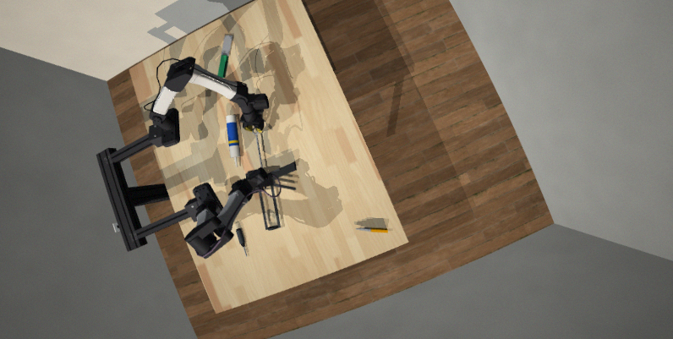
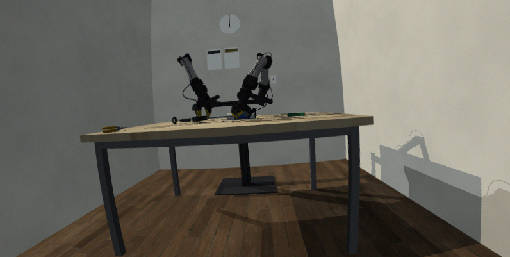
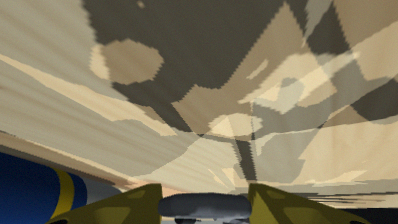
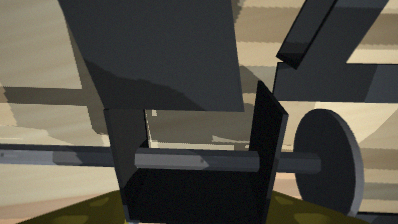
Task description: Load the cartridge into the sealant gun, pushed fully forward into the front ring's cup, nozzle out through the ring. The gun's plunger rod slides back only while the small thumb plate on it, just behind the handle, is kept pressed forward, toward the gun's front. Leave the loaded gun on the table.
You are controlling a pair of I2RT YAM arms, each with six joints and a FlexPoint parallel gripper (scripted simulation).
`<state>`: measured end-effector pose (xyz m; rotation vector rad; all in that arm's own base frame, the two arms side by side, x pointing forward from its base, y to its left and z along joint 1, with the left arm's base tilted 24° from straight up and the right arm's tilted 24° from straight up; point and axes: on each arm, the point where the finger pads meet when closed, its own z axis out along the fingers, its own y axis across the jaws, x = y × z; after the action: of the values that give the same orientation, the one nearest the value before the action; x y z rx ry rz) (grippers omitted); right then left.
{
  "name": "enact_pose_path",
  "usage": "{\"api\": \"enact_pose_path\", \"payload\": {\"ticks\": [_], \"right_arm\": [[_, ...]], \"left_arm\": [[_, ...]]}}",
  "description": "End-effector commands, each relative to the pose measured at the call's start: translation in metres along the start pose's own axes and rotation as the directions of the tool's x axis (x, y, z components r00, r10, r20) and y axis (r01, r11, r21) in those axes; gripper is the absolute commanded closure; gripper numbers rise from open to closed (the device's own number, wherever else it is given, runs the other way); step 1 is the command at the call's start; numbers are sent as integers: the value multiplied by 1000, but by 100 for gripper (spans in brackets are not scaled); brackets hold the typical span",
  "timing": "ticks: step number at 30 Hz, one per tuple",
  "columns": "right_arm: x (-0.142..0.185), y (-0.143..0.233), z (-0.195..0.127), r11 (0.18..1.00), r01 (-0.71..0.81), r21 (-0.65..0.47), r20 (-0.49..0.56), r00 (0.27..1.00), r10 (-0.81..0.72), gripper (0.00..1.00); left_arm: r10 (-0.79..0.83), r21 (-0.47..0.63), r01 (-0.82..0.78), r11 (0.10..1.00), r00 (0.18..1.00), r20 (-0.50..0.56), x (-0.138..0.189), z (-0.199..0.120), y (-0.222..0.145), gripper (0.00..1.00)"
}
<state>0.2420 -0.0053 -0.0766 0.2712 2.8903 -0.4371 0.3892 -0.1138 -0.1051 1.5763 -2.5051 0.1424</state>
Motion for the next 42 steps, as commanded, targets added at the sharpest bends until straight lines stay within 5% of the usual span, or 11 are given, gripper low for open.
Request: {"api": "enact_pose_path", "payload": {"ticks": [1,9,10,42], "right_arm": [[-11,-13,-6,998,-55,36,41,998,54,97],[-11,-13,-6,998,-55,36,41,998,54,97],[-11,-13,-6,998,-55,36,41,998,54,97],[-12,-13,-6,998,-56,35,44,998,55,97]], "left_arm": [[18,34,-24,999,985,174,-46,-45,-3,100],[18,34,-24,999,985,174,-46,-43,-1,100],[3,9,-4,1000,997,80,-24,-22,5,100],[12,56,-17,998,996,87,-48,-51,0,100]]}}
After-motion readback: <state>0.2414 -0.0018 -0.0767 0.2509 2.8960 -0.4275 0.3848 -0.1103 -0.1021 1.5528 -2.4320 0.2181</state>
